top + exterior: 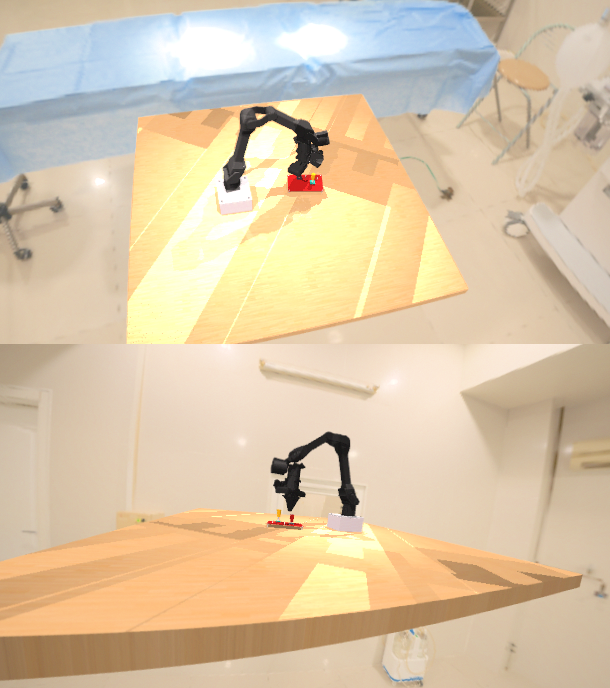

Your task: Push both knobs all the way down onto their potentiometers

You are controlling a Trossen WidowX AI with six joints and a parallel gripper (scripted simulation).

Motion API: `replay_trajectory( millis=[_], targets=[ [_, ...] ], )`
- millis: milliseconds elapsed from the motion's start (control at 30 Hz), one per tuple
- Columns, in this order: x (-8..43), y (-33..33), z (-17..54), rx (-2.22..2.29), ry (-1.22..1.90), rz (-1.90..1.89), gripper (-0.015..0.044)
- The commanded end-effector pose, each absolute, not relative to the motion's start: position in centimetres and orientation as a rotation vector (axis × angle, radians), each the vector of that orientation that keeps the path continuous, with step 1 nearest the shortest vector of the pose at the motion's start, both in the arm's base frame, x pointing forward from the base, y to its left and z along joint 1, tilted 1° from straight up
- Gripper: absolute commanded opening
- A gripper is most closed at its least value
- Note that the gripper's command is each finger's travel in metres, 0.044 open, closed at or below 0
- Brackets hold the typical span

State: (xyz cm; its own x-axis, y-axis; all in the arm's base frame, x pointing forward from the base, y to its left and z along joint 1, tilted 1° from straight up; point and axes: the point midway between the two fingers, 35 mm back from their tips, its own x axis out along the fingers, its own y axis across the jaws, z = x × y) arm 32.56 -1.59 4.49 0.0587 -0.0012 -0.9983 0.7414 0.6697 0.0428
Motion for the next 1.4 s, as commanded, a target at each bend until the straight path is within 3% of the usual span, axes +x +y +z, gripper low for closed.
replay_trajectory(
  millis=[0,1367],
  targets=[
    [33.3,-1.9,5.0,0.605,1.419,-0.552,0.0],
    [34.9,-3.0,7.0,-0.544,1.445,0.51,0.0]
  ],
)
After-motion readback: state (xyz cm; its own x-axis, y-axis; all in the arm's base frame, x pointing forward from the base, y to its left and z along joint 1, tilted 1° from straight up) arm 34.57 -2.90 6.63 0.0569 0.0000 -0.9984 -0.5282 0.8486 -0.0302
